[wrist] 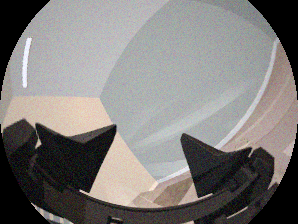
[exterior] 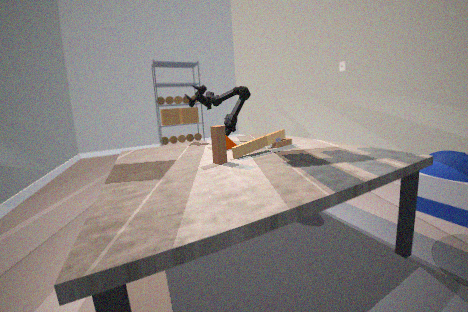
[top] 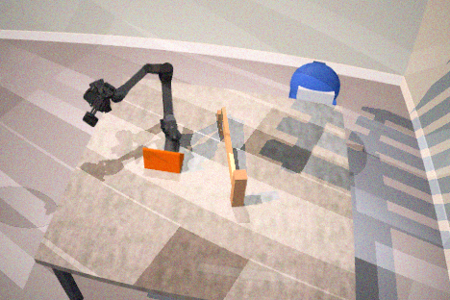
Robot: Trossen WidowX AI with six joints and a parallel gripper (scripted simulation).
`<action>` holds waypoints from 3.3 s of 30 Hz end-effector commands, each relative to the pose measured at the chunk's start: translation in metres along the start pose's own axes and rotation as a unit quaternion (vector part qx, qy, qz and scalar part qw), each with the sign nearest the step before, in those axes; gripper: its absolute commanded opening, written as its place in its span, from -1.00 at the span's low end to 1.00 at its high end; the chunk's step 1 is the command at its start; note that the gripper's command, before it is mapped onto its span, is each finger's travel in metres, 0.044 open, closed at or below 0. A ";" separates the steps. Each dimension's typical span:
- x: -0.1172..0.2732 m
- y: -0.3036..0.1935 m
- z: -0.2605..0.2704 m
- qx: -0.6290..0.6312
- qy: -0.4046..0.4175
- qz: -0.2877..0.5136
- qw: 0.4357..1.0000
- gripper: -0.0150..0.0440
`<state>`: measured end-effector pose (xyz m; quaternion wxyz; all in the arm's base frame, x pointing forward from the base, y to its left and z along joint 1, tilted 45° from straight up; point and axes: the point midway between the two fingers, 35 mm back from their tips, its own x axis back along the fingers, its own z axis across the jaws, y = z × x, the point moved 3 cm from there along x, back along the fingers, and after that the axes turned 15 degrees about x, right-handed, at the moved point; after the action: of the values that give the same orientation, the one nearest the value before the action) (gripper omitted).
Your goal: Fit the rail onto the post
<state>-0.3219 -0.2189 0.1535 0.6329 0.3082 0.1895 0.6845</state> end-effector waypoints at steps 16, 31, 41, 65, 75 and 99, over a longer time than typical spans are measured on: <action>-0.149 -0.164 0.128 0.322 0.204 0.265 0.886 1.00; -0.114 -0.378 0.265 0.563 0.526 0.395 0.500 1.00; 0.004 -0.482 0.313 0.570 0.750 0.319 0.103 1.00; 0.137 -0.517 0.307 0.417 0.863 0.166 -0.230 1.00; 0.146 -0.528 0.299 0.418 0.863 0.166 -0.230 1.00; 0.168 -0.551 0.278 0.416 0.864 0.166 -0.229 1.00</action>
<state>0.2762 -0.0252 0.0367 0.5472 0.3654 -0.7416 -0.1306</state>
